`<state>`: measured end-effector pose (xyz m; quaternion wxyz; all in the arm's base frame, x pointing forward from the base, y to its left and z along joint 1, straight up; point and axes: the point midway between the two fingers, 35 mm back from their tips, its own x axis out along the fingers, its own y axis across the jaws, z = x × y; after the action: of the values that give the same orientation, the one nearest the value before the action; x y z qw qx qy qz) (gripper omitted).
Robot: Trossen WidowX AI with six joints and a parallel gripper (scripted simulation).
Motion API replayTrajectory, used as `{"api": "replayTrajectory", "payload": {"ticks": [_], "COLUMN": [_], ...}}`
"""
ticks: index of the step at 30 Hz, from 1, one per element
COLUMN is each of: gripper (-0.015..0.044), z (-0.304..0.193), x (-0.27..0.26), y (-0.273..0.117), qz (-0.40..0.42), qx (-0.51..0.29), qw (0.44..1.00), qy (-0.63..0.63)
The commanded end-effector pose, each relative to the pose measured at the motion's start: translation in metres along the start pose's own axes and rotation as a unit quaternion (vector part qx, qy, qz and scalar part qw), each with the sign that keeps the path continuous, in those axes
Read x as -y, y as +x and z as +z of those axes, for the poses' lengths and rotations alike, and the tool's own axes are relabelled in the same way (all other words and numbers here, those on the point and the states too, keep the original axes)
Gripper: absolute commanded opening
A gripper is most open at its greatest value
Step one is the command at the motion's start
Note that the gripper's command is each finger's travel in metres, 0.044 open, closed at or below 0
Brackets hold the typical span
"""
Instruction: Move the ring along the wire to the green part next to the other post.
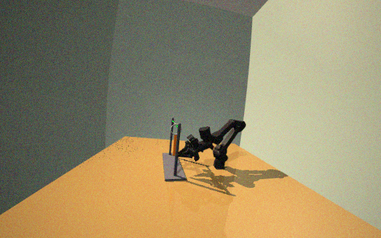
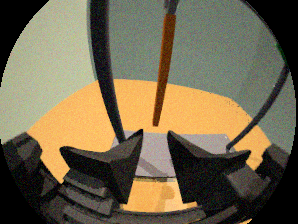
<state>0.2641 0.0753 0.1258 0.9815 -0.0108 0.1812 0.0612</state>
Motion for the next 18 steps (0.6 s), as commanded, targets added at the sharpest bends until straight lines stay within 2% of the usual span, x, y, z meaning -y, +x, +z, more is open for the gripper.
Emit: {"api": "replayTrajectory", "payload": {"ticks": [1,18], "gripper": [0.016,0.016], "z": [0.002,0.0], "x": [-0.001,0.001], "y": [-0.008,-0.039], "qz": [-0.001,-0.003], "qx": [0.002,0.001], "qw": [1.0,1.0], "qy": [0.003,0.005]}}
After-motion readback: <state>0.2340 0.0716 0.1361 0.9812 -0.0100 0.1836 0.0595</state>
